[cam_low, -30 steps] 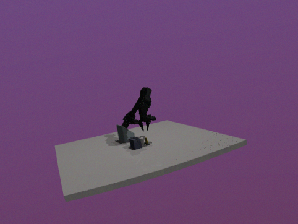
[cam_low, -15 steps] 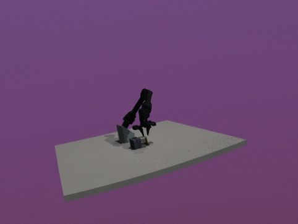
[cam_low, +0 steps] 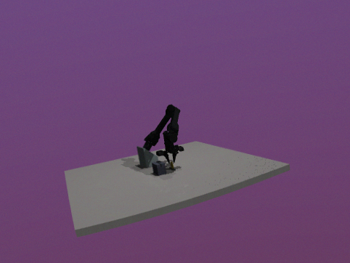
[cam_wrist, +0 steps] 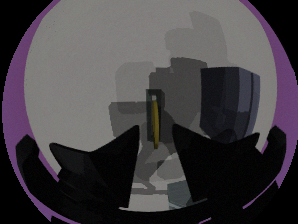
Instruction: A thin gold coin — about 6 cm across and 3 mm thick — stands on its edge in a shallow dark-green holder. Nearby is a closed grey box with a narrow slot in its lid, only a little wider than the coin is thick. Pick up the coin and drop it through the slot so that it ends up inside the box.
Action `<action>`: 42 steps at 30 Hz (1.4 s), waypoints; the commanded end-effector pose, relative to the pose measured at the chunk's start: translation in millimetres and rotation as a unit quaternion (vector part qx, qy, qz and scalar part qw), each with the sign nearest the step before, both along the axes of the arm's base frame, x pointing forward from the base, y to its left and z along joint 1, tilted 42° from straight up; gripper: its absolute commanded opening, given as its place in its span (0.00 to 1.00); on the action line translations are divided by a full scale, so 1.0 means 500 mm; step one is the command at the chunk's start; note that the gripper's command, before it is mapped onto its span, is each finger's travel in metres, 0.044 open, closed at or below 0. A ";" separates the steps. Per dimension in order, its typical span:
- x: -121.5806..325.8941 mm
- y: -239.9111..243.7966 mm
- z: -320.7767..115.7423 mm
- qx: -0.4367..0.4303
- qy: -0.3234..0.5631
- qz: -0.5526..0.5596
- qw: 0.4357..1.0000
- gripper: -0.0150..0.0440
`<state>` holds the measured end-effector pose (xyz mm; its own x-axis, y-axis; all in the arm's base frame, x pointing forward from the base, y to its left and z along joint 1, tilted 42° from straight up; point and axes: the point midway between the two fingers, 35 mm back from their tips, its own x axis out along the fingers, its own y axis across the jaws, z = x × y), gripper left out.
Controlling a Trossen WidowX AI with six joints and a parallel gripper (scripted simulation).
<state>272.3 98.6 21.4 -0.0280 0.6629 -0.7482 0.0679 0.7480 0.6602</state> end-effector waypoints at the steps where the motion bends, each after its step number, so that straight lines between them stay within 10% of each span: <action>1: -0.004 0.008 -0.011 0.002 0.004 -0.001 1.000 0.53; 21: -0.012 0.048 -0.053 0.004 0.005 -0.001 1.000 0.53; 27: -0.012 0.048 -0.053 0.004 0.005 -0.001 1.000 0.26; 42: -0.007 0.033 -0.038 0.002 0.005 -0.002 1.000 0.25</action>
